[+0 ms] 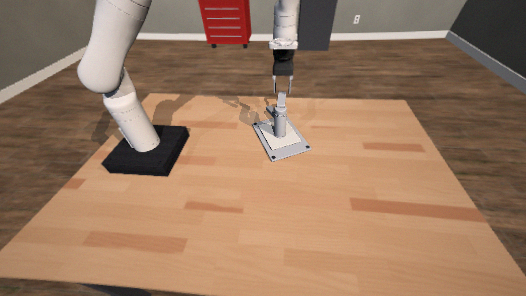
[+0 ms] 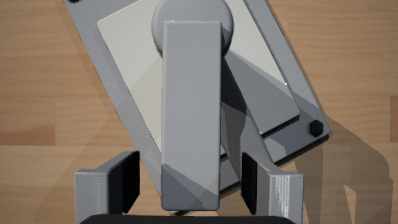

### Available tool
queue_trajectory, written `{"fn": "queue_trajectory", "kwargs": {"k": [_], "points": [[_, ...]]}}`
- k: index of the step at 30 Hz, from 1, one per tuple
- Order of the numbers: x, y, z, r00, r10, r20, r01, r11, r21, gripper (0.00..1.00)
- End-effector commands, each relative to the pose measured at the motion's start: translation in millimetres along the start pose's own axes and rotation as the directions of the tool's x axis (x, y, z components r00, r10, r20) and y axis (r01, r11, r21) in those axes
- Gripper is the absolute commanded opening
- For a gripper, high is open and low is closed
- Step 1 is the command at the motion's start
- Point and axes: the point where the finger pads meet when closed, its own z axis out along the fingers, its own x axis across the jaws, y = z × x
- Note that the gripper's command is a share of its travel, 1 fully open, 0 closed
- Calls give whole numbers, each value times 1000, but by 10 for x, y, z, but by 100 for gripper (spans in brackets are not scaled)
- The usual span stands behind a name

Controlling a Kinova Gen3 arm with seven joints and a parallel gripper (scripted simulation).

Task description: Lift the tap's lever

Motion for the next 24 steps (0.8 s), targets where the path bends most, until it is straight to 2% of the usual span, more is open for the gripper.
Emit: {"fn": "queue_trajectory", "kwargs": {"k": [1,24], "points": [[-5,3,-11,1000,0,2,0,1000,-1,100],[-5,3,27,1000,0,2,0,1000,-1,100]]}}
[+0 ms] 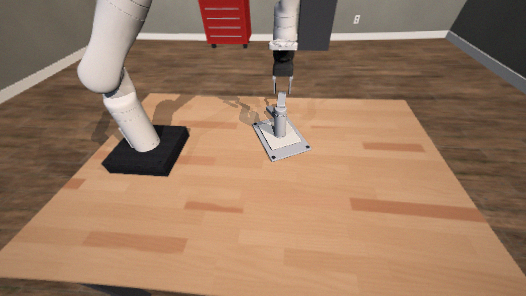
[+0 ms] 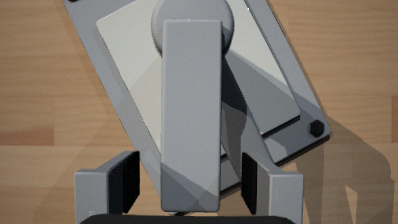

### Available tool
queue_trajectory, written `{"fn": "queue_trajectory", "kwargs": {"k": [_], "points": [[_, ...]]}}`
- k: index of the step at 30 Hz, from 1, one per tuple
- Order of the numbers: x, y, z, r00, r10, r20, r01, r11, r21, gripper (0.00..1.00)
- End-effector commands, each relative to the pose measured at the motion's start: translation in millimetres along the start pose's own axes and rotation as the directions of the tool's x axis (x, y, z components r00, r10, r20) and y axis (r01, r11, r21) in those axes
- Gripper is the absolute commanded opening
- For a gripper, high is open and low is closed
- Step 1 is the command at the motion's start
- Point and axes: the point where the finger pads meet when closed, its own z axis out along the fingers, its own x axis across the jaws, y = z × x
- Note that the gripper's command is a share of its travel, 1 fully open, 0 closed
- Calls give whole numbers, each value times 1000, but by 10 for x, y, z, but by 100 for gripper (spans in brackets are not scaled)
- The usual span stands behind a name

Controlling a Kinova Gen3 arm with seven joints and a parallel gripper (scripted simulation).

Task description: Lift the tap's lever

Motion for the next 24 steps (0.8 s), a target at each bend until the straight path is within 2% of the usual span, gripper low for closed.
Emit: {"fn": "queue_trajectory", "kwargs": {"k": [1,24], "points": [[-5,3,0,1000,0,2,0,1000,-1,100],[-5,3,178,1000,0,2,0,1000,-1,100]]}}
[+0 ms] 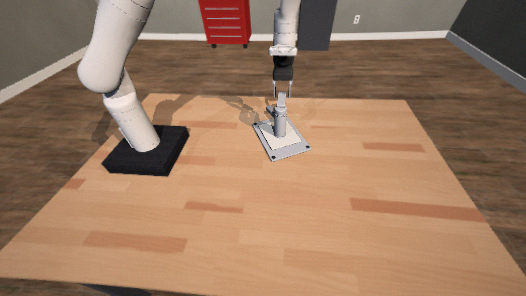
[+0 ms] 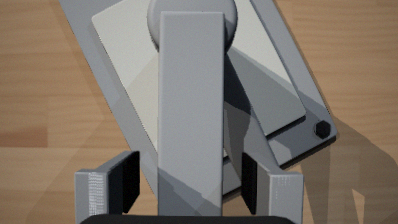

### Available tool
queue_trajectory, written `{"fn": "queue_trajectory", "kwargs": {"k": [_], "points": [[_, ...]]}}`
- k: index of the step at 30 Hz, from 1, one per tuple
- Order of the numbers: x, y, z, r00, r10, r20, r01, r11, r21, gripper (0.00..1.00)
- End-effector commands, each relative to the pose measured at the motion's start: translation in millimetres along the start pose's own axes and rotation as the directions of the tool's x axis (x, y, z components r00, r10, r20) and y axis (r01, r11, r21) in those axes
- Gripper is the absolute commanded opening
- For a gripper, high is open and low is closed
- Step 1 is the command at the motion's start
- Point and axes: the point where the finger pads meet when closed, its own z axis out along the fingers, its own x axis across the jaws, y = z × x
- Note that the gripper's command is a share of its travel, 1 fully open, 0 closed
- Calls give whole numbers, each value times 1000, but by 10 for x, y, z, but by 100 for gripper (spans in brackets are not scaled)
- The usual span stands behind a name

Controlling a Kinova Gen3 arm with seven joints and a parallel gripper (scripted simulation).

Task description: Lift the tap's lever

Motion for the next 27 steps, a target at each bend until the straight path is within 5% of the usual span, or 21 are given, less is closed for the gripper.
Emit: {"fn": "queue_trajectory", "kwargs": {"k": [1,27], "points": [[-5,3,19,1000,0,2,0,1000,-1,100],[-5,3,113,1000,0,2,0,1000,-1,100]]}}
